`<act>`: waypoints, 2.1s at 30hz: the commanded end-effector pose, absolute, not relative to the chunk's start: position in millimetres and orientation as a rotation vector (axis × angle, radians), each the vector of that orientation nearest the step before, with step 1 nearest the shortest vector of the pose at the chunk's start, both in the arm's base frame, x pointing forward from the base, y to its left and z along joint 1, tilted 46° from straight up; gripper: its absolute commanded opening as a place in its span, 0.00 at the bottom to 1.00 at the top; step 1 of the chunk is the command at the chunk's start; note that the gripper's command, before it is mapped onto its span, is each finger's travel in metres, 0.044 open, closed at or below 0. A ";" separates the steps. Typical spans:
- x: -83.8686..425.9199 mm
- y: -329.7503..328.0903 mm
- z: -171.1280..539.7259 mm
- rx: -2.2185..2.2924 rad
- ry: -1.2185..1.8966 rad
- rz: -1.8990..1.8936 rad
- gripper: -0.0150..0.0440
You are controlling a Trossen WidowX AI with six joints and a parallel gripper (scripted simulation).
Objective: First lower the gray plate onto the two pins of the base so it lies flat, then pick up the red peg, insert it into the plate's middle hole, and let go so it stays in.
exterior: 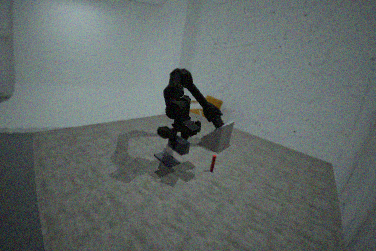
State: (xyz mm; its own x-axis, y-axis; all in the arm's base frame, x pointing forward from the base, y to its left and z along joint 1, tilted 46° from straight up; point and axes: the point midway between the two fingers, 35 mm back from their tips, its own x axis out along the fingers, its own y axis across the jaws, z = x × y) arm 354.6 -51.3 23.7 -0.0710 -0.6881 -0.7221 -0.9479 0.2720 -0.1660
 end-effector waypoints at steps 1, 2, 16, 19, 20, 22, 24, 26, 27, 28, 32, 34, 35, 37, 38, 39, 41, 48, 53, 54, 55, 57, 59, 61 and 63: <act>352.7 -61.5 27.7 -1.501 1.825 0.468 0.25; 352.1 -64.5 28.5 -1.503 1.825 0.470 0.25; 340.3 -106.7 40.7 -1.540 1.837 0.501 0.25; 336.9 -115.5 43.3 -1.548 1.841 0.507 0.25; 335.8 -118.5 44.2 -1.551 1.843 0.509 0.25; 334.1 -122.3 45.5 -1.554 1.845 0.511 0.25; 333.9 -122.9 45.6 -1.555 1.845 0.512 0.25; 333.8 -123.0 45.4 -1.555 1.845 0.512 0.25; 333.8 -123.0 45.4 -1.555 1.845 0.512 0.25; 333.8 -123.0 45.4 -1.555 1.845 0.512 0.25; 333.8 -123.0 45.6 -1.555 1.845 0.512 0.25; 333.8 -123.0 45.6 -1.555 1.845 0.512 0.25; 333.8 -123.0 45.6 -1.555 1.845 0.512 0.25; 333.8 -123.0 45.6 -1.555 1.845 0.512 0.25; 333.8 -123.0 45.6 -1.555 1.845 0.512 0.25; 333.8 -123.0 45.6 -1.555 1.845 0.512 0.25; 334.1 -123.1 46.0 -1.555 1.845 0.512 0.25; 334.3 -125.1 44.5 -1.555 1.845 0.512 0.25; 333.4 -133.2 36.6 -1.555 1.846 0.511 0.25; 333.2 -134.2 35.6 -1.555 1.846 0.511 0.25; 333.2 -134.6 35.3 -1.555 1.846 0.511 0.25; 333.1 -135.1 34.7 -1.555 1.846 0.511 0.25; 333.1 -136.4 33.5 -1.555 1.846 0.511 0.25; 333.0 -138.3 31.7 -1.555 1.846 0.511 0.25; 332.8 -140.6 29.4 -1.555 1.846 0.511 0.25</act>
